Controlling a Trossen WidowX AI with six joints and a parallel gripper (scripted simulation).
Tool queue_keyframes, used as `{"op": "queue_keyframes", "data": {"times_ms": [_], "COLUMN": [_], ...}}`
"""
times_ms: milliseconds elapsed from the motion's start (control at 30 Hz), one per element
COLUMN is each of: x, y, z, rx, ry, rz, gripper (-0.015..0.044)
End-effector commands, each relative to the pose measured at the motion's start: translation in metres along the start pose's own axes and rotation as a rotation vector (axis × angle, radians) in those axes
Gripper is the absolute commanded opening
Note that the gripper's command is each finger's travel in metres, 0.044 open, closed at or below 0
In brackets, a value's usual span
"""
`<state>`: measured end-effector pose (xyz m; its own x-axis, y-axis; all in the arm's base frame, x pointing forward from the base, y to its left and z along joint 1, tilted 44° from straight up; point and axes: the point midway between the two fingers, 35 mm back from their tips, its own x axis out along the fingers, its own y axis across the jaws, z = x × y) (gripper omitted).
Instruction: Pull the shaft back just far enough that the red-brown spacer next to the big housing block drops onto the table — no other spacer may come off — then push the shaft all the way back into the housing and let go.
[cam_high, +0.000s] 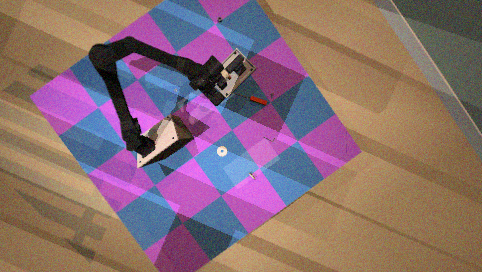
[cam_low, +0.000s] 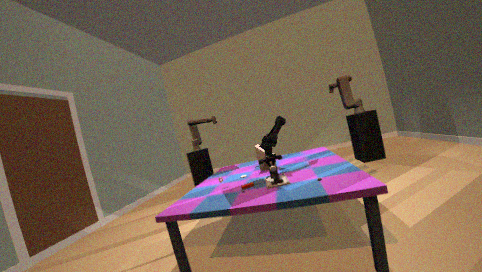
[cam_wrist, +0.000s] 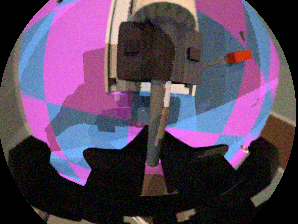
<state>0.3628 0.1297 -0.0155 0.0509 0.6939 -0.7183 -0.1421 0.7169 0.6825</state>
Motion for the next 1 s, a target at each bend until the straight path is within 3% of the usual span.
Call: {"op": "queue_keyframes", "data": {"times_ms": [0, 967], "x": [-0.0002, -0.0005], "y": [0.0003, 0.0005], "z": [0.0011, 0.0097], "rx": [-0.001, -0.002], "ry": [0.0, 0.0], "rz": [0.003, 0.003], "gripper": [0.0, 0.0]}}
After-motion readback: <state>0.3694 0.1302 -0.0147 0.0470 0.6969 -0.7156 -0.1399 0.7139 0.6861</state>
